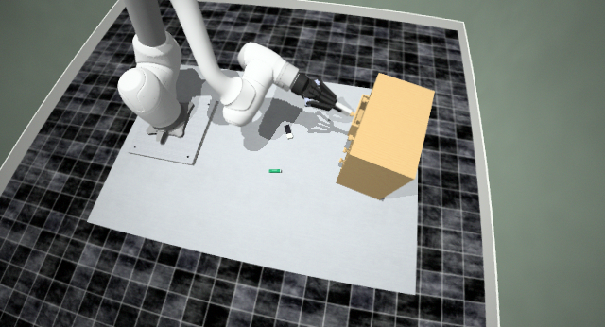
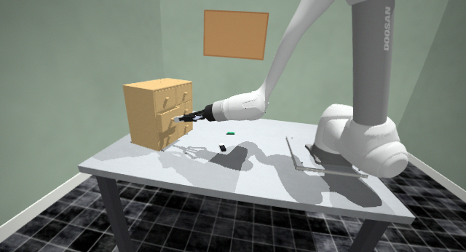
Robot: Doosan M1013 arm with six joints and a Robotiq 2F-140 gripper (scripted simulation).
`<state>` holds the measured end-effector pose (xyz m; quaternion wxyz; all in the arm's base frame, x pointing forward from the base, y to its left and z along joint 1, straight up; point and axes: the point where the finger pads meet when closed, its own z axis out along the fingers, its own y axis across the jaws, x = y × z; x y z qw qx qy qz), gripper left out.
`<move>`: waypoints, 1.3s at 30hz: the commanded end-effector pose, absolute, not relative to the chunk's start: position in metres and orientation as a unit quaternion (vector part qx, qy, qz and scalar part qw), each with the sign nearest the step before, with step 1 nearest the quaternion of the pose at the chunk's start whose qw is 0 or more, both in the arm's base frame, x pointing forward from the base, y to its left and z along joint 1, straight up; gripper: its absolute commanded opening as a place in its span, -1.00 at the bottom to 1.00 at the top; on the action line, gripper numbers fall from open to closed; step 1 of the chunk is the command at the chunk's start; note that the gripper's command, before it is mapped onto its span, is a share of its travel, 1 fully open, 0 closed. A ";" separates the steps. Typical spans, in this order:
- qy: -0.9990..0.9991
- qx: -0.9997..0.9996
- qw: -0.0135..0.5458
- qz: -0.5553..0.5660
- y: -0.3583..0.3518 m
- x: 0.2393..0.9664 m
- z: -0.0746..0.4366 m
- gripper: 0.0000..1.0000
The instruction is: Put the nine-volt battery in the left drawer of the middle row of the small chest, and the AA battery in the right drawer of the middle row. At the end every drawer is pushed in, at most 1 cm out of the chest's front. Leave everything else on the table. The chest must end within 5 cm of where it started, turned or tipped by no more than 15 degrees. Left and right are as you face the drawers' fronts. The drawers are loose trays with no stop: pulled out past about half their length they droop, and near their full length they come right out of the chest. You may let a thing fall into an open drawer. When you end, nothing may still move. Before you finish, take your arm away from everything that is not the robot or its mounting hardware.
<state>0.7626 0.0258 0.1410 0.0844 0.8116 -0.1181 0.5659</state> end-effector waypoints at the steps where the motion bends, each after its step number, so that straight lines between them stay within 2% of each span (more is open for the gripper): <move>1: -0.118 0.812 0.084 0.566 0.025 0.766 0.141 -1.00; 39: -0.118 0.812 0.084 0.566 0.019 0.785 0.141 -1.00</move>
